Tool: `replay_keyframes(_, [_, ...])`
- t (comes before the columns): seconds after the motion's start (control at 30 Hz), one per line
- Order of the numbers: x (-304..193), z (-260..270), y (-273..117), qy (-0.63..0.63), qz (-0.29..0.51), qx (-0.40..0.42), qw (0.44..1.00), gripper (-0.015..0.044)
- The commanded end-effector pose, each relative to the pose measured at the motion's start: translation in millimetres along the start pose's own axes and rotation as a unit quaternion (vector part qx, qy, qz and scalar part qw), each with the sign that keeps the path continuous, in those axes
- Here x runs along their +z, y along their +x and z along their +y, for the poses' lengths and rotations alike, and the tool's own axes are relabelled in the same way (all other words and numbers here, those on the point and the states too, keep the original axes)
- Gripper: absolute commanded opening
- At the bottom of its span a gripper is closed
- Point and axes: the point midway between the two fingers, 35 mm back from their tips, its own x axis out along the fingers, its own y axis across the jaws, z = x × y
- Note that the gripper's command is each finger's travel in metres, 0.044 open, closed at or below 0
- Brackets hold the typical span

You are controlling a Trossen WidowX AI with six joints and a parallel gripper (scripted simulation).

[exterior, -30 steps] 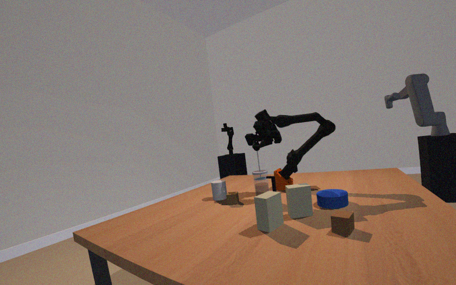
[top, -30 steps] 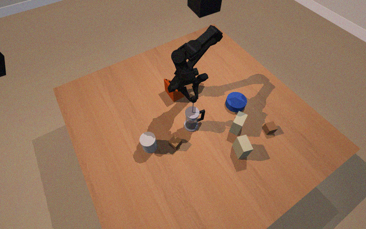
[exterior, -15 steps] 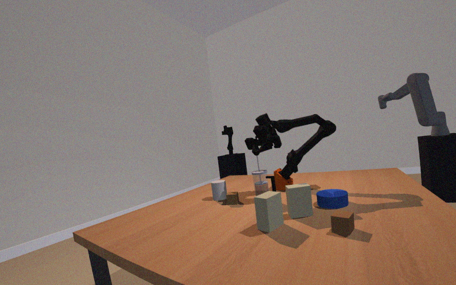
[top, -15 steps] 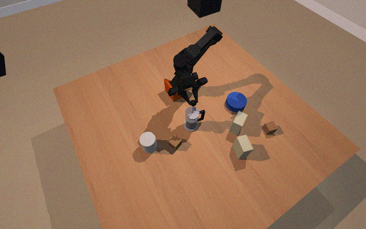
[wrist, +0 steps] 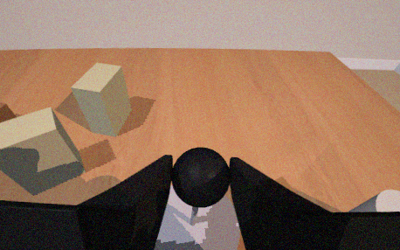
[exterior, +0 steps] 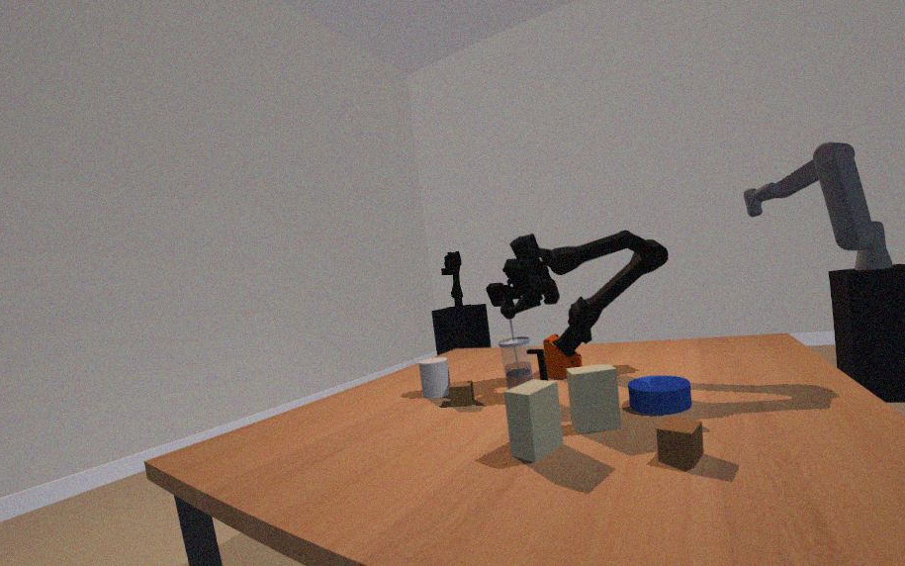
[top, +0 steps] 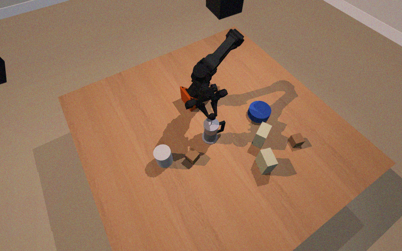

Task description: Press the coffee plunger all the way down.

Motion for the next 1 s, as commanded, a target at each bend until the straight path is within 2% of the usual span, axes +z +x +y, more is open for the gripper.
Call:
replay_keyframes(0.0, [-20.2,-0.5,8.1,0.014,0.017,-0.002,1.0,0.0123])
replay_keyframes(0.97, [-30.1,1.0,25.2,0.014,0.014,0.0,1.0,0.0123])
